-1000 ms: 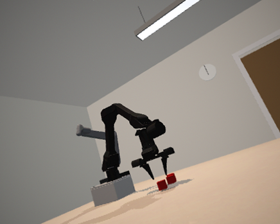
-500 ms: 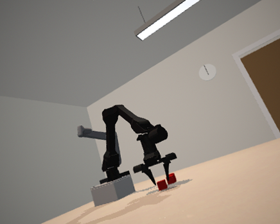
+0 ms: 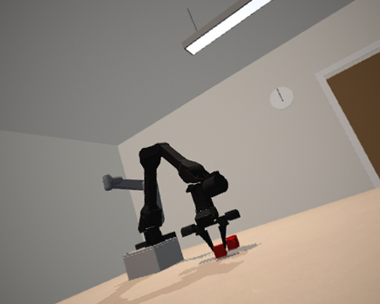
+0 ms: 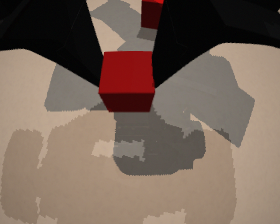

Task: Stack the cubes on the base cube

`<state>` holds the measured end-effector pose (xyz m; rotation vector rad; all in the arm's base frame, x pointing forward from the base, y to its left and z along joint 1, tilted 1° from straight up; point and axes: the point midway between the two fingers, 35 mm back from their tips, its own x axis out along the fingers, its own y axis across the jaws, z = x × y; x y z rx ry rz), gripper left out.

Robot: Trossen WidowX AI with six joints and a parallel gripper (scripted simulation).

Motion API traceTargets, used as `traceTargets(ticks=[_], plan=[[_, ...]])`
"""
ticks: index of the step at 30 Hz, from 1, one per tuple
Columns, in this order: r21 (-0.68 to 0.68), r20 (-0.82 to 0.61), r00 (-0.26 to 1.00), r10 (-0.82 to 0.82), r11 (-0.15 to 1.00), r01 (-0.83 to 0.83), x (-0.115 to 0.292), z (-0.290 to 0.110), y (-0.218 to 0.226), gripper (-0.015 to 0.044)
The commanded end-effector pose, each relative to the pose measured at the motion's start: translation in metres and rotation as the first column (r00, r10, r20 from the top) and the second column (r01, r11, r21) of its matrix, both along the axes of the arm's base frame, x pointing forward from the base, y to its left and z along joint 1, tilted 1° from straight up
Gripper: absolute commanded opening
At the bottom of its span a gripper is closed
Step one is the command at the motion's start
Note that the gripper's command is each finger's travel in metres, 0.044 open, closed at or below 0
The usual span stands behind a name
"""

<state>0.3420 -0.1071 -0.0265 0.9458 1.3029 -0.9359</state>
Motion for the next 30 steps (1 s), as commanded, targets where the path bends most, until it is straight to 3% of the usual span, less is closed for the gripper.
traceTargets(ticks=[1, 30], plan=[[-0.004, 0.001, 1.0, 0.005, 1.0, -0.005, 0.001, 0.009, -0.001, 0.0105], [-0.004, 0.002, 1.0, 0.005, 1.0, -0.005, -0.002, 0.1, 0.002, 0.0105]])
